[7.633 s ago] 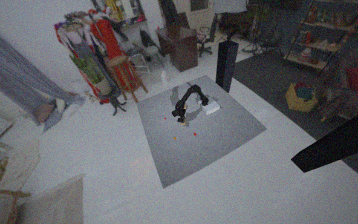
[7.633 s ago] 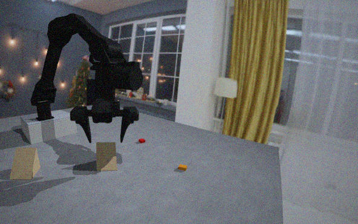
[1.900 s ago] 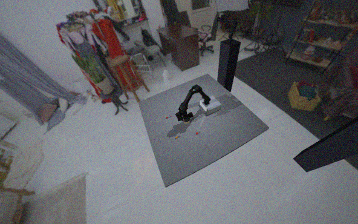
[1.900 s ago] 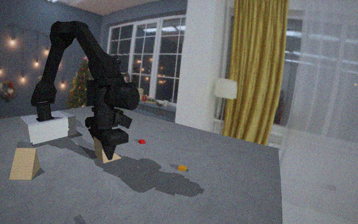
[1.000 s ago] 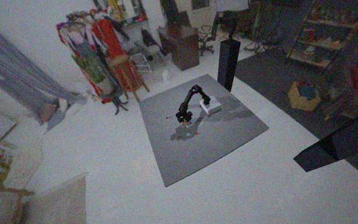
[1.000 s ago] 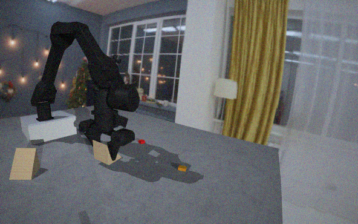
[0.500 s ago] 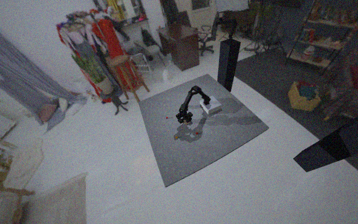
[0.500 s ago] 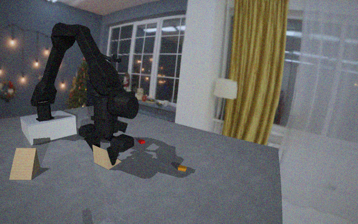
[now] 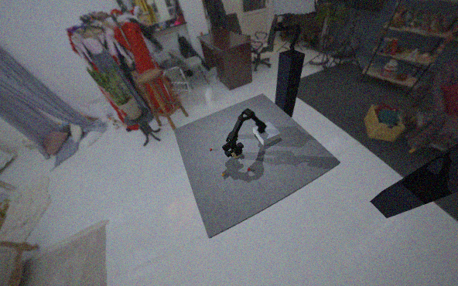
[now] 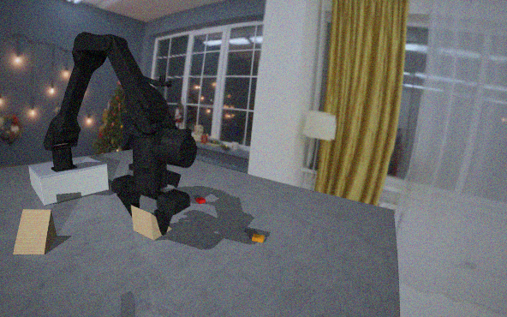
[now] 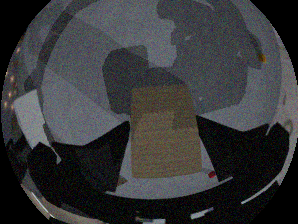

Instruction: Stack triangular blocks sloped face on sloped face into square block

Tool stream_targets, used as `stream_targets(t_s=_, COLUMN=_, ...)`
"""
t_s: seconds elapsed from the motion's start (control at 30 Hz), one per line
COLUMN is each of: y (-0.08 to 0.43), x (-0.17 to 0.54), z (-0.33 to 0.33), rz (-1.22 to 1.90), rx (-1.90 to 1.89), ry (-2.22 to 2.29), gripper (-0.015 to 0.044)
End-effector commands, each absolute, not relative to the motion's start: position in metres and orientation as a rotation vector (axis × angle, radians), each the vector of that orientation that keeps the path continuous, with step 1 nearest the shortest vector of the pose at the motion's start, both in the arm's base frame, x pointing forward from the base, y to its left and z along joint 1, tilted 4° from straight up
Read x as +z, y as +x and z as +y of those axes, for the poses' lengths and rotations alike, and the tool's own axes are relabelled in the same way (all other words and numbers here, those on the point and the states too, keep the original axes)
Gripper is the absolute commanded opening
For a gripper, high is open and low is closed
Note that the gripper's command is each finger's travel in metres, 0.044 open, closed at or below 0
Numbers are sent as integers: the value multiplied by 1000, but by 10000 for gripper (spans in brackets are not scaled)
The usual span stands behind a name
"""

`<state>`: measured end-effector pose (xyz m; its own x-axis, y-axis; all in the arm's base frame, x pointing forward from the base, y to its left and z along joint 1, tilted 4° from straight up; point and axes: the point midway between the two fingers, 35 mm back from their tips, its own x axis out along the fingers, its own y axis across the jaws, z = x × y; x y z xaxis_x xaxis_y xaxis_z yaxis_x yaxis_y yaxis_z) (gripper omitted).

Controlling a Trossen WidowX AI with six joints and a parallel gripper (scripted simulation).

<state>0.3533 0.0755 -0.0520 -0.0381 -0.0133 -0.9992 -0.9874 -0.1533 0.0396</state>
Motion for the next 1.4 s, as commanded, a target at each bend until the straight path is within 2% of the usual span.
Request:
stream_targets(t_s=0.0, y=354, x=-52, z=76, rz=1168, rx=1346, ry=-1312, gripper=440)
stream_targets(t_s=0.17, y=354, x=-49, z=76, rz=1168, rx=1346, ry=-1312, gripper=440)
stream_targets(t_s=0.37, y=356, x=8, z=76, rz=1168, rx=1346, ry=-1312, gripper=440)
stream_targets(t_s=0.73, y=358, x=5, z=76, rz=1169, rx=1329, ry=-1300, gripper=440)
stream_targets(t_s=1.07, y=360, x=12, z=58, rz=1536, rx=661, ry=-437, gripper=440)
stream_targets(t_s=1.37, y=362, x=22, z=41, rz=1692, rx=-24, ry=397, gripper=440)
